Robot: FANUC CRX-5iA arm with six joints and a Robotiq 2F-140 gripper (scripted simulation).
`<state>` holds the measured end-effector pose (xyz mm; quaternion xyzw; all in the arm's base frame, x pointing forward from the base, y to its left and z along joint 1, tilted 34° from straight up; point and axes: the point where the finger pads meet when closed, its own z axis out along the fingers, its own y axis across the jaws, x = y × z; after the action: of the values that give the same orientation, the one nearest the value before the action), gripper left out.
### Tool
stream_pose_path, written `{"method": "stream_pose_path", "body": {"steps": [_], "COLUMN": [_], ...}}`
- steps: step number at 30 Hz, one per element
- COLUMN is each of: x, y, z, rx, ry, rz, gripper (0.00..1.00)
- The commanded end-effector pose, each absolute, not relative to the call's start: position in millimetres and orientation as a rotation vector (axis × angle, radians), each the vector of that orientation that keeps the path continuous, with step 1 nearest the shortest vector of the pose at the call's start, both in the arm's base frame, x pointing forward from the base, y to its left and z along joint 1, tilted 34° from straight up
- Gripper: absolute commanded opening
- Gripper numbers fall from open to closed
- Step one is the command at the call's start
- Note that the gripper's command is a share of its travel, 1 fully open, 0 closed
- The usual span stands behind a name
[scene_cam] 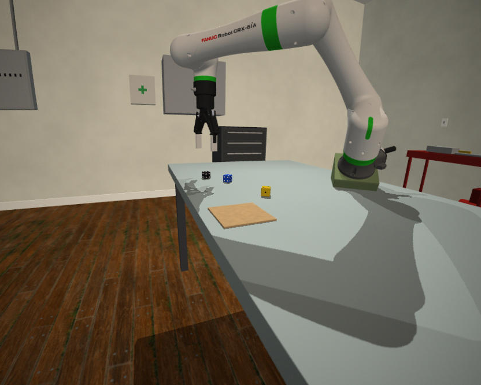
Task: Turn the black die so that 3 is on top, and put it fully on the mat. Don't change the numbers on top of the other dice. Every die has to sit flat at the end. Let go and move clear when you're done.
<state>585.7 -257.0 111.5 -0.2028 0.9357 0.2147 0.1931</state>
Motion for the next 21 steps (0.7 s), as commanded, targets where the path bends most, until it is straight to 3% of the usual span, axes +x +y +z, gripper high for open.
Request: {"method": "stream_pose_path", "body": {"steps": [1,21], "x": [586.3,588.5], "y": [-256.4,-253.3], "z": [110.4,105.2], "rx": [-0.783,-1.489], "ry": [2.536,2.113], "rz": [0.550,0.330], "gripper": [1.00,1.00]}}
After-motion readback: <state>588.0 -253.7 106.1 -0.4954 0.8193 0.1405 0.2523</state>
